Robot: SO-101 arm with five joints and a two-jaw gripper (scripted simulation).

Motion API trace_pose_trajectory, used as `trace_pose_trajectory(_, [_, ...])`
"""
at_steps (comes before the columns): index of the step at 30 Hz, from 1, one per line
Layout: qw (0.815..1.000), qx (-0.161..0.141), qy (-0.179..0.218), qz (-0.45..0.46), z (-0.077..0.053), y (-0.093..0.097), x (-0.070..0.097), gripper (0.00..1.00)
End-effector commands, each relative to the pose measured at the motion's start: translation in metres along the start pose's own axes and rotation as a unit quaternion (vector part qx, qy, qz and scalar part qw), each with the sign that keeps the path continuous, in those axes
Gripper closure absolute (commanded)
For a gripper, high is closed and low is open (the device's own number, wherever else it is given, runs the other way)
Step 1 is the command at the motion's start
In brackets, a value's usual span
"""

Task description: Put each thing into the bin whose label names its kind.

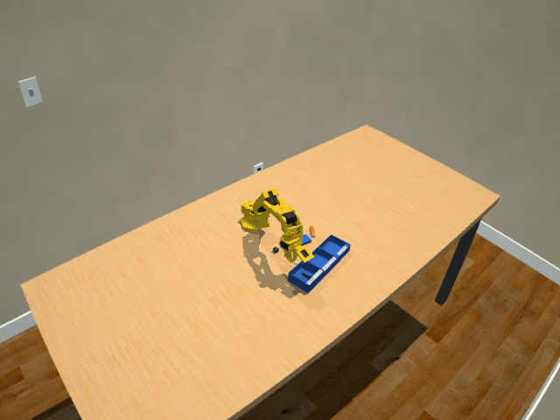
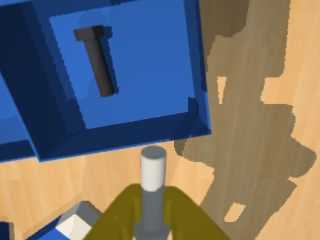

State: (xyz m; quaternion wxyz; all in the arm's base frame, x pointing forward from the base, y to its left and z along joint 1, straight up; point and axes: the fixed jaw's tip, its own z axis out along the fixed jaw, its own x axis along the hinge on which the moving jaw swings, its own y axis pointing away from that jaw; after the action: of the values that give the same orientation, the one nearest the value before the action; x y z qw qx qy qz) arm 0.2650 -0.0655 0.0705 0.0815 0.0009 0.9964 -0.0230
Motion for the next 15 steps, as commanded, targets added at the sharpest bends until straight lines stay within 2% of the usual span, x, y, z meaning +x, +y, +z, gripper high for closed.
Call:
trace_pose_trajectory(1, [0.999,0.006,-0.039,0.016,-0.010,0.004,-0.015,1.00])
trace_pose_trajectory(9, [0.996,0.002,-0.071,0.060,-0.008,0.015,-0.033,1.00])
trace_pose_trajectory(15, [0.994,0.000,-0.082,0.074,-0.007,0.019,-0.038,1.00])
